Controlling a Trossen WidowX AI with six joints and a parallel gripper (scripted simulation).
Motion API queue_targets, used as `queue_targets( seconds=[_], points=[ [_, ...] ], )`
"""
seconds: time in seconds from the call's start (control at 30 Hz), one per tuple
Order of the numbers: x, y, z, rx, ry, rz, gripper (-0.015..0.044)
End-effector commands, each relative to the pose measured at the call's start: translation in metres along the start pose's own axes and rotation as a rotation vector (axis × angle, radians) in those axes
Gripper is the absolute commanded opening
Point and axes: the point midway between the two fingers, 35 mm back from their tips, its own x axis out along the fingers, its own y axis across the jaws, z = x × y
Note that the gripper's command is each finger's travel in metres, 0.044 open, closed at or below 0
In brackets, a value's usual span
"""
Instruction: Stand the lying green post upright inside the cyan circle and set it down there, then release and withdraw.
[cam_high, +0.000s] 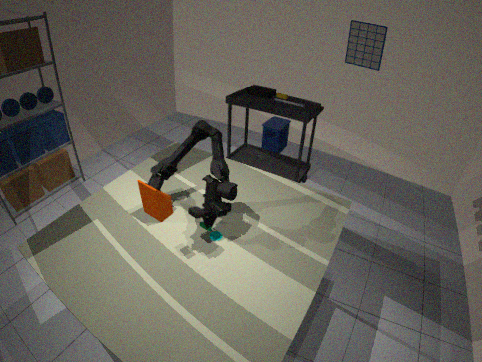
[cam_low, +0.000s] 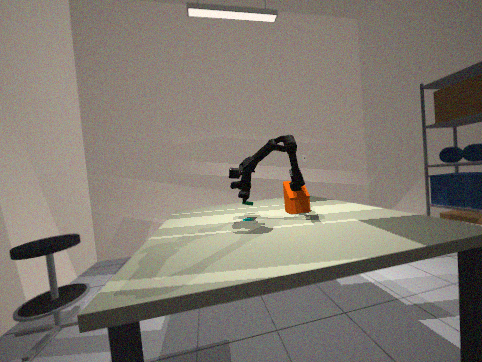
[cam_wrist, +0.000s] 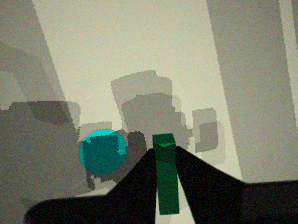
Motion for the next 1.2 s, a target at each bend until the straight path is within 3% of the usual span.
queue_targets(
  seconds=[0.0,1.17],
  points=[
    [0.001,-0.001,0.0,-0.001,-0.026,-0.018,0.0023],
    [0.019,-0.004,0.005,-0.014,-0.211,-0.124,0.0023]
  ],
)
